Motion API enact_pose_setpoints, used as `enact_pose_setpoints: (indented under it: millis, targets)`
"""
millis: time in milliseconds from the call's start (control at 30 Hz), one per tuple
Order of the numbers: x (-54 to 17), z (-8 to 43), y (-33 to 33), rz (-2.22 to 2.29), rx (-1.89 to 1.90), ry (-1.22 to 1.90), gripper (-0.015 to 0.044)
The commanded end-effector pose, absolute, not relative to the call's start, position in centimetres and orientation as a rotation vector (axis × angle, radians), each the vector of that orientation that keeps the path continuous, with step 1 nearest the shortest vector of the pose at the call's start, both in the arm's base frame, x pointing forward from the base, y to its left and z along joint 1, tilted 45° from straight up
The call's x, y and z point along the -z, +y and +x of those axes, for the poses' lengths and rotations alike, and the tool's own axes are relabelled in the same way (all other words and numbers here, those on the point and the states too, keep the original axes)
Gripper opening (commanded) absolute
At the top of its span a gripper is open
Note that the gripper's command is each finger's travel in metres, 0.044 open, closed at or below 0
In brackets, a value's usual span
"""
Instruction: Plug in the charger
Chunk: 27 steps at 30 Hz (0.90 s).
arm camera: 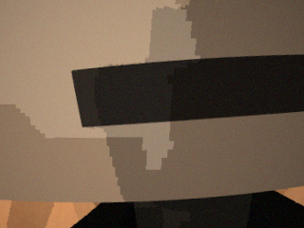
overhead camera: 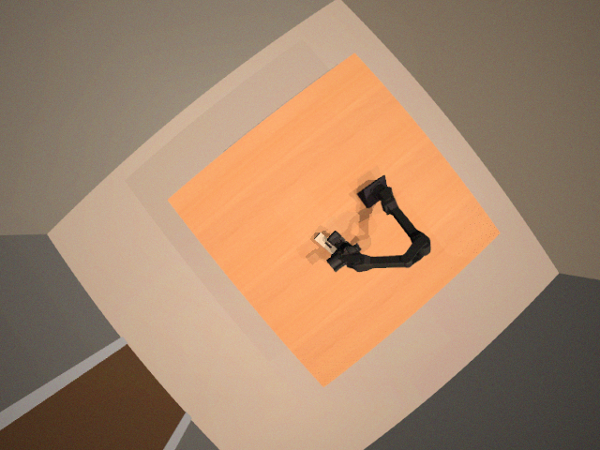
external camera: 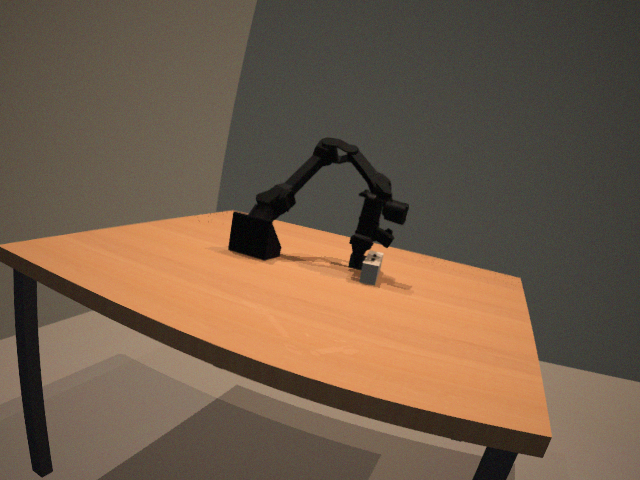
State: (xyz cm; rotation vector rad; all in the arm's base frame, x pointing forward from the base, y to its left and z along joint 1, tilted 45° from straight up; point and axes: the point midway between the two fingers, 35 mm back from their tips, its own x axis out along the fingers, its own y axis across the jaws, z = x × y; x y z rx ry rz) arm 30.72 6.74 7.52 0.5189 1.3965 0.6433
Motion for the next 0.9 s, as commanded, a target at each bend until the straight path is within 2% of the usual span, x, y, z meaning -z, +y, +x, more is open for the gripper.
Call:
enact_pose_setpoints:
  millis: [0, 533, 867]
  targets:
    - [-7.52, 30.76, 6.73, 0.518, -0.644, 1.395, 0.0026]
    - [-7.52, 30.74, 6.73, 0.518, -0.644, 1.395, 0.0440]
    - [-7.47, 30.43, 6.73, 0.517, -0.645, 1.391, 0.0440]
